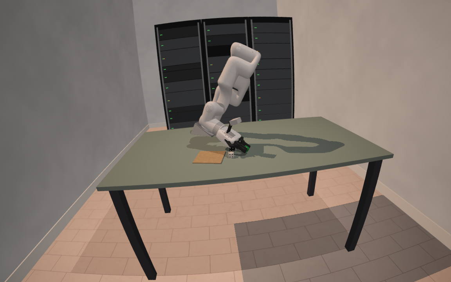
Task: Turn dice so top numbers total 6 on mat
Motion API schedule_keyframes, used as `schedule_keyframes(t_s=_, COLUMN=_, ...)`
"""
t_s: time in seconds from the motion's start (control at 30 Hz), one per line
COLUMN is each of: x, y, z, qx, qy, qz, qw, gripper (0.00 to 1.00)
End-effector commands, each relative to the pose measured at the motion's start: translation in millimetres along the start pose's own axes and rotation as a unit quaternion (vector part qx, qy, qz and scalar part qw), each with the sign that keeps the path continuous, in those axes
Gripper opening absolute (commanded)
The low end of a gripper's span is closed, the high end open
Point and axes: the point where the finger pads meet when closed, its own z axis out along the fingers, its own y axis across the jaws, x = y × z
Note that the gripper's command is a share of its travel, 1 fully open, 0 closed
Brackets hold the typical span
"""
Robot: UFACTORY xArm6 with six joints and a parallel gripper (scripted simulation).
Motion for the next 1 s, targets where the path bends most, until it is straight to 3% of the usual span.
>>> schedule_keyframes(t_s=0.0, x=-0.7, y=0.5, z=0.8, qx=0.0, qy=0.0, qz=-0.001, qw=1.0, gripper=0.21)
schedule_keyframes(t_s=0.97, x=-10.2, y=0.5, z=5.8, qx=0.0, qy=0.0, qz=-0.001, qw=1.0, gripper=0.21)
